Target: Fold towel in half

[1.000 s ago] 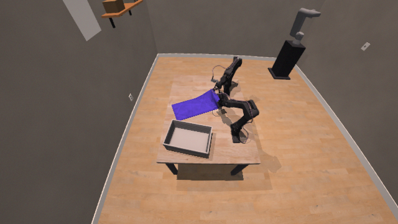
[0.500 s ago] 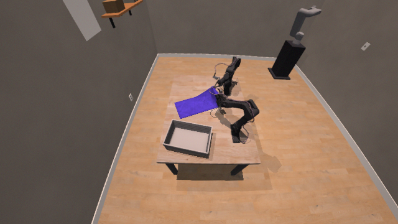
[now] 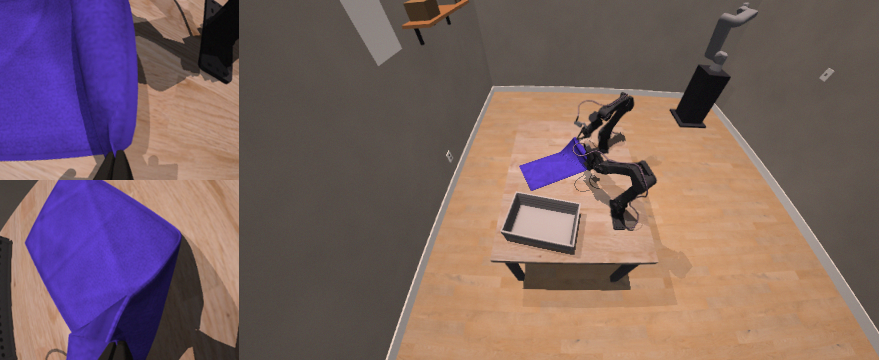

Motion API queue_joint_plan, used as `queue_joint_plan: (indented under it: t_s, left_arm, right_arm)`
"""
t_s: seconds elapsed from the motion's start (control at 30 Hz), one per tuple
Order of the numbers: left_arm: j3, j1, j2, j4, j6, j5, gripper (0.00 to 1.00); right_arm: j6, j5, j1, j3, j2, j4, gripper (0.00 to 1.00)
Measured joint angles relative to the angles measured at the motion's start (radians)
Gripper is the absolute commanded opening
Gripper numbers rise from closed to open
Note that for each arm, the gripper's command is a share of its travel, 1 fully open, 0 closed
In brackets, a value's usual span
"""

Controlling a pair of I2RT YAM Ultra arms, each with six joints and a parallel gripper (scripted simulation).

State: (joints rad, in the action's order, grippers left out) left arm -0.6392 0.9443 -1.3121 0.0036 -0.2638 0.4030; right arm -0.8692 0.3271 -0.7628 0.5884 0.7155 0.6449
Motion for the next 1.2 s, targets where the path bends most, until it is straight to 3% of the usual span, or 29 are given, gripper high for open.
queue_joint_plan:
  t_s: [0.1, 0.27, 0.43, 0.87, 1.2]
  left_arm:
    - [0.003, 0.004, -0.001, 0.011, -0.033, -0.036, 0.0]
    - [0.012, 0.013, -0.003, 0.047, -0.145, -0.207, 0.0]
    - [0.012, -0.021, -0.017, 0.053, -0.189, -0.286, 0.0]
    - [-0.089, -0.301, -0.125, 0.01, -0.052, -0.158, 0.0]
    - [-0.146, -0.364, -0.196, -0.006, -0.021, -0.163, 0.0]
  right_arm:
    - [0.074, -0.076, 0.061, 0.002, 0.013, -0.036, 0.0]
    - [0.241, -0.238, 0.212, 0.023, 0.171, -0.134, 0.0]
    - [0.33, -0.34, 0.267, 0.08, 0.298, -0.193, 0.0]
    - [0.269, -0.337, 0.264, 0.241, 0.617, -0.375, 0.0]
    - [0.28, -0.374, 0.29, 0.338, 0.806, -0.484, 0.0]
